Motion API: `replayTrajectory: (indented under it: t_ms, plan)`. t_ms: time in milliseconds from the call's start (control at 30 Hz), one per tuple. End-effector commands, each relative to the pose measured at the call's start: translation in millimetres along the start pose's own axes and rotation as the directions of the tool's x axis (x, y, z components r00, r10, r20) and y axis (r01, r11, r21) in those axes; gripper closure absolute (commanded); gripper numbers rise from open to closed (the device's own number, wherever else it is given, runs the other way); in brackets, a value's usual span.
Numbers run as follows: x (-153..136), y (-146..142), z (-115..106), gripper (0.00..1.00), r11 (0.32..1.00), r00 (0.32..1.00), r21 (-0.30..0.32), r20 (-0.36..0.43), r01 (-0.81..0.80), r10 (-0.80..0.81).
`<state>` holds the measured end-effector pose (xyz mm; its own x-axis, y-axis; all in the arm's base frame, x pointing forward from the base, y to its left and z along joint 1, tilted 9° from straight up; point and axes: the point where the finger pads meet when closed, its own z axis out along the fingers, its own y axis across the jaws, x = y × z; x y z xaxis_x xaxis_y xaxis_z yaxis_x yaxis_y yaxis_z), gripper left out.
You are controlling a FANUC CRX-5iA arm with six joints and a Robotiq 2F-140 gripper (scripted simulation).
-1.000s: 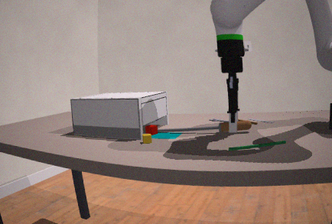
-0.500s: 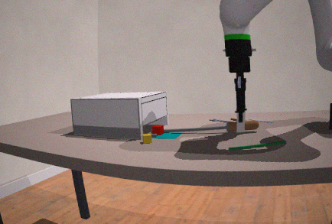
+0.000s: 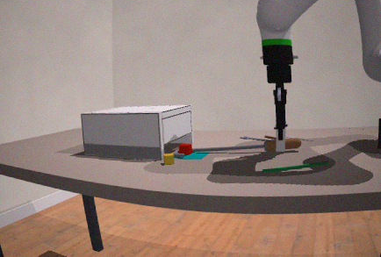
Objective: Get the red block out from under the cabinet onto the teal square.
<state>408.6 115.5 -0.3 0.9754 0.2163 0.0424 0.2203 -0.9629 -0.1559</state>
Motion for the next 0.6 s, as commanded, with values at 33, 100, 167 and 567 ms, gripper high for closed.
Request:
replayTrajectory:
  t_ms: [33, 100, 167, 567]
  plan:
    - [-1.4, 0.0, -0.2, 1.0, 1.0, 1.0, 0.0, 0.0, 0.0, 0.0]
    - [-2.0, 0.0, -0.2, 1.0, 1.0, 1.0, 0.0, 0.0, 0.0, 0.0]
    - [-2.4, 0.0, -0.2, 1.0, 1.0, 1.0, 0.0, 0.0, 0.0, 0.0]
    - [-2.8, 0.0, -0.2, 1.0, 1.0, 1.0, 0.0, 0.0, 0.0, 0.0]
